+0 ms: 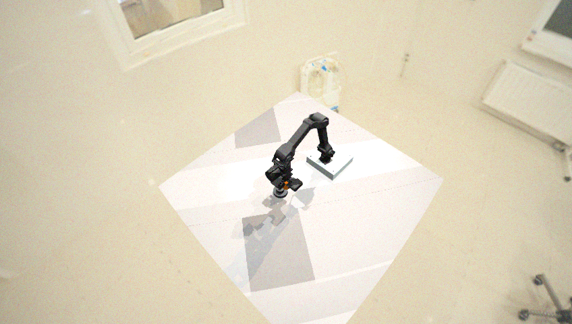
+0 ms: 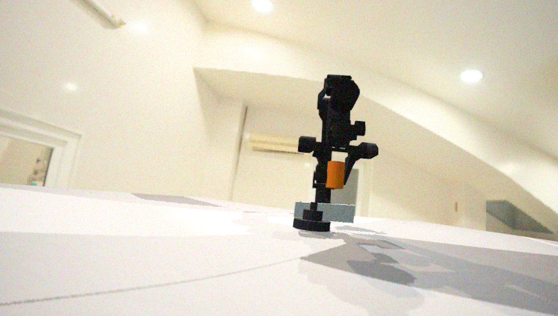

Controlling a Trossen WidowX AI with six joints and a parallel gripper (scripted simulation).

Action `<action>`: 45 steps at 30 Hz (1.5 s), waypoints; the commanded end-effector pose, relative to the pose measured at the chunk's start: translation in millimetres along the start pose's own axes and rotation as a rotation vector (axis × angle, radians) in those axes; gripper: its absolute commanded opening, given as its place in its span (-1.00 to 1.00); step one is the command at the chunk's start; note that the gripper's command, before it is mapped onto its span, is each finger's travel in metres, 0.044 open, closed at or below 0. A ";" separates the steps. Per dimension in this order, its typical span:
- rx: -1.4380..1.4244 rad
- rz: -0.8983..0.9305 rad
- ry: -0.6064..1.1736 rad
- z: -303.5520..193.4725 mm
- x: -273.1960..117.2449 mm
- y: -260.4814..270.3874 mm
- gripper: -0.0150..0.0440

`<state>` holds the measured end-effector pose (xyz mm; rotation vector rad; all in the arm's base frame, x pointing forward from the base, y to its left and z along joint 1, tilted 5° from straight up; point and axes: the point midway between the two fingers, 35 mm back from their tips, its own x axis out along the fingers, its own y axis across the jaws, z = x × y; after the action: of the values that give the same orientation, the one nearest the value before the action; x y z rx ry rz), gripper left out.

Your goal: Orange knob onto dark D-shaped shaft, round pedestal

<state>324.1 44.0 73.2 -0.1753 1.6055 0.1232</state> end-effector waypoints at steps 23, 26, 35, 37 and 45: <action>-0.024 -0.015 -0.004 6.4 36.8 -44.7 -0.49; -0.024 -0.015 -0.004 6.4 36.6 -44.7 -0.49; -0.020 -0.016 -0.004 6.7 34.9 -46.7 -0.49; -0.020 -0.016 -0.004 6.5 35.3 -46.5 -0.49; -0.020 -0.015 -0.004 6.3 37.1 -45.6 -0.49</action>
<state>337.5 -0.6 38.3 -0.1956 1.5997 0.1278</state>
